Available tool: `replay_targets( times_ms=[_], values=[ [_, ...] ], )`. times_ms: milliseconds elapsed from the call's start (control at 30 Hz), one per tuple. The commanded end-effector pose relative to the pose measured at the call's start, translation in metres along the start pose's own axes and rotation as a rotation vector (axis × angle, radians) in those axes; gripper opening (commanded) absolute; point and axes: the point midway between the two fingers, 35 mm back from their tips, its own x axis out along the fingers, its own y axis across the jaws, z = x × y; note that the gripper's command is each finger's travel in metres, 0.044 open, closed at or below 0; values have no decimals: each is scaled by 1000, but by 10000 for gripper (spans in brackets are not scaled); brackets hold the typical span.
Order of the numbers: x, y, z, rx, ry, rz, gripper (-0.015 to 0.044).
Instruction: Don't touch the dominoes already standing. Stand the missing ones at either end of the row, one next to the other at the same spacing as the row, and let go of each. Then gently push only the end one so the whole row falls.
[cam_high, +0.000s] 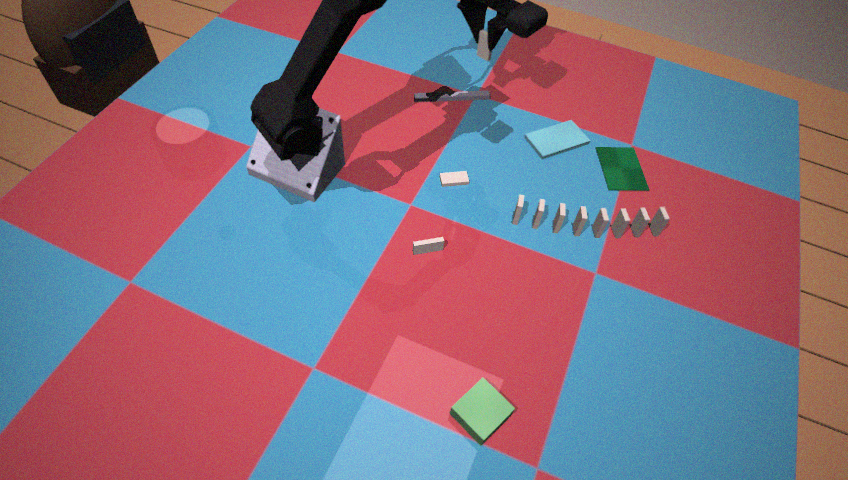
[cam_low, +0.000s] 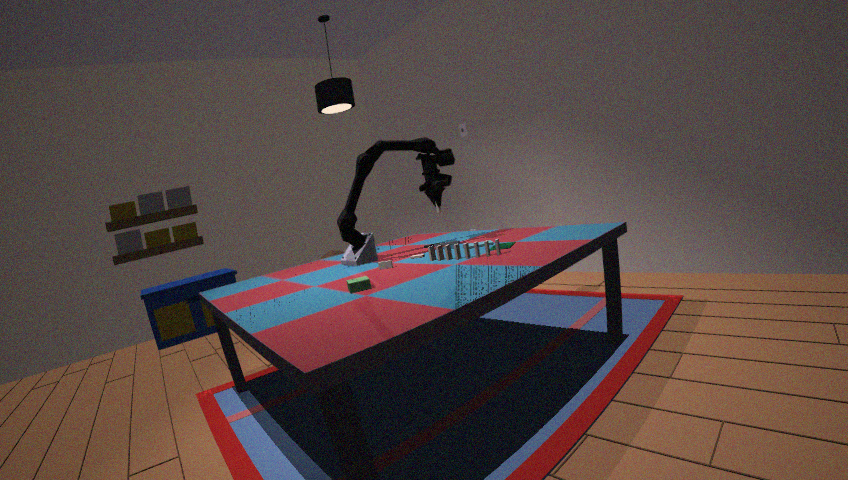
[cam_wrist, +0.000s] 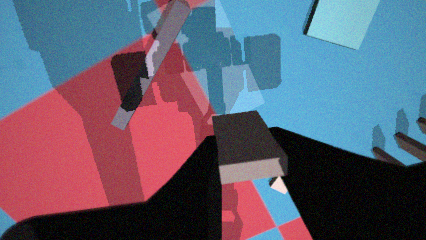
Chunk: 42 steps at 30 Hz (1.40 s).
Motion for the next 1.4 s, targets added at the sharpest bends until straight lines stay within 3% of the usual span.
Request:
replay_targets(
  times_ms=[0, 500, 667, 1367],
  values=[
    [5, -1, -2, 15, 18, 12, 107],
    [3, -183, -156, 1032, 28, -19, 107],
    [6, -185, -158, 1043, 28, -19, 107],
    [110, -189, -159, 1044, 27, -21, 107]
  ],
)
